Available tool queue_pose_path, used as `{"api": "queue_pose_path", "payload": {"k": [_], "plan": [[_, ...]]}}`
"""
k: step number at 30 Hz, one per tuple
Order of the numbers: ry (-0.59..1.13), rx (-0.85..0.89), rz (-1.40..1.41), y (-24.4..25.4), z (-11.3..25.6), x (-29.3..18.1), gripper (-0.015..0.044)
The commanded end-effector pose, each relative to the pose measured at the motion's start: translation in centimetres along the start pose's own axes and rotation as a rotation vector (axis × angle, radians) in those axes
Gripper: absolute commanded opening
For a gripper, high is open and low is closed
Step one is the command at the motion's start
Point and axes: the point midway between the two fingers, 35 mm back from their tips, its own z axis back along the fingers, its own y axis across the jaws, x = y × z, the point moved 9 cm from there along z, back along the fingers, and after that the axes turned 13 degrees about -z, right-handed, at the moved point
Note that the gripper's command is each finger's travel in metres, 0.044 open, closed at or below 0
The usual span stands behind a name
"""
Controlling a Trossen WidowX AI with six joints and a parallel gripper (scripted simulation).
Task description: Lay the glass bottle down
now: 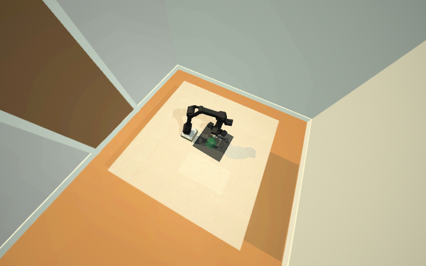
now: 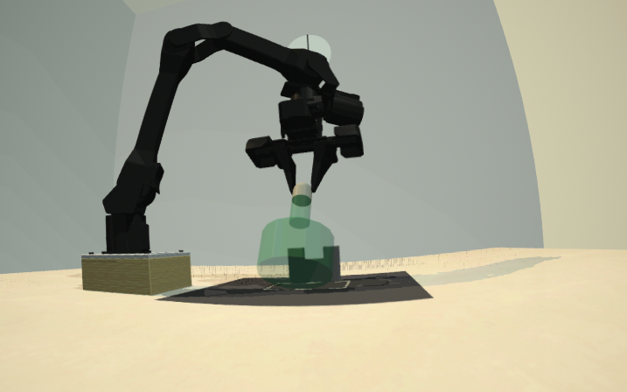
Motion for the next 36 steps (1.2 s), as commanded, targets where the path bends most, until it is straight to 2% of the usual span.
{"api": "queue_pose_path", "payload": {"k": [1,36], "plan": [[0.008,-0.003,0.001,-0.2,0.1,-0.9,0.0116],[-0.049,0.023,0.000,-1.2,0.0,-3.7,0.0116]]}}
